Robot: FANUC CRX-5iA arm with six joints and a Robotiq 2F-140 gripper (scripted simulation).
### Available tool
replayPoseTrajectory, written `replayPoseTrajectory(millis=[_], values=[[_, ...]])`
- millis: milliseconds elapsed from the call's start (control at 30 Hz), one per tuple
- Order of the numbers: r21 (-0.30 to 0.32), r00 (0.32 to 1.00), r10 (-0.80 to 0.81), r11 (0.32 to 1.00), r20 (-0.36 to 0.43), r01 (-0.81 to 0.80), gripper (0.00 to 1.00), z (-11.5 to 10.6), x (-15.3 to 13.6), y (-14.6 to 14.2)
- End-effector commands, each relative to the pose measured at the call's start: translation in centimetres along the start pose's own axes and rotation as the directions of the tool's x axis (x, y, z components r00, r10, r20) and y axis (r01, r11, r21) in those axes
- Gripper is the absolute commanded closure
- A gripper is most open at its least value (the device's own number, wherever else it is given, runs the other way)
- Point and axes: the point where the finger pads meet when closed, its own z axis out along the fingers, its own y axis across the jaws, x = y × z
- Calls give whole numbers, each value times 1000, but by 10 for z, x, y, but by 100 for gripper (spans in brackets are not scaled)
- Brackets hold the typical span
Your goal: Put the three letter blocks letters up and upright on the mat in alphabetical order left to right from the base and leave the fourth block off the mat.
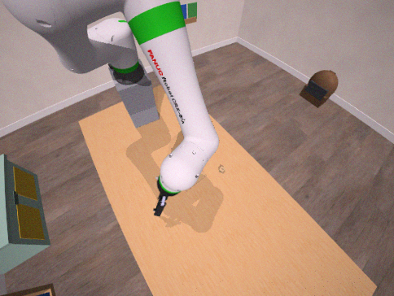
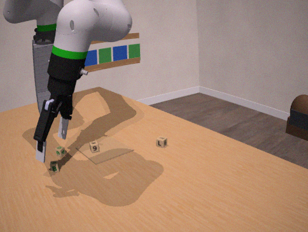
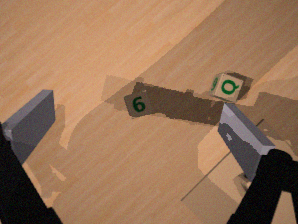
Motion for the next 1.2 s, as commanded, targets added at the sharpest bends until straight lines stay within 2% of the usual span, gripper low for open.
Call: replayPoseTrajectory(millis=[0,633,733,900,967,1000,1167], values=[[0,1000,0,1000,0,0,0,0,0,0],[1,1000,-3,1000,2,3,0,-1,-1,1],[15,989,-126,992,81,125,0,-25,-17,32],[45,958,-243,970,153,239,0,-47,-30,63],[45,958,-243,970,153,239,0,-47,-30,63],[72,928,-317,949,195,308,0,-60,-36,83],[124,870,-423,906,252,404,0,-79,-42,115]])
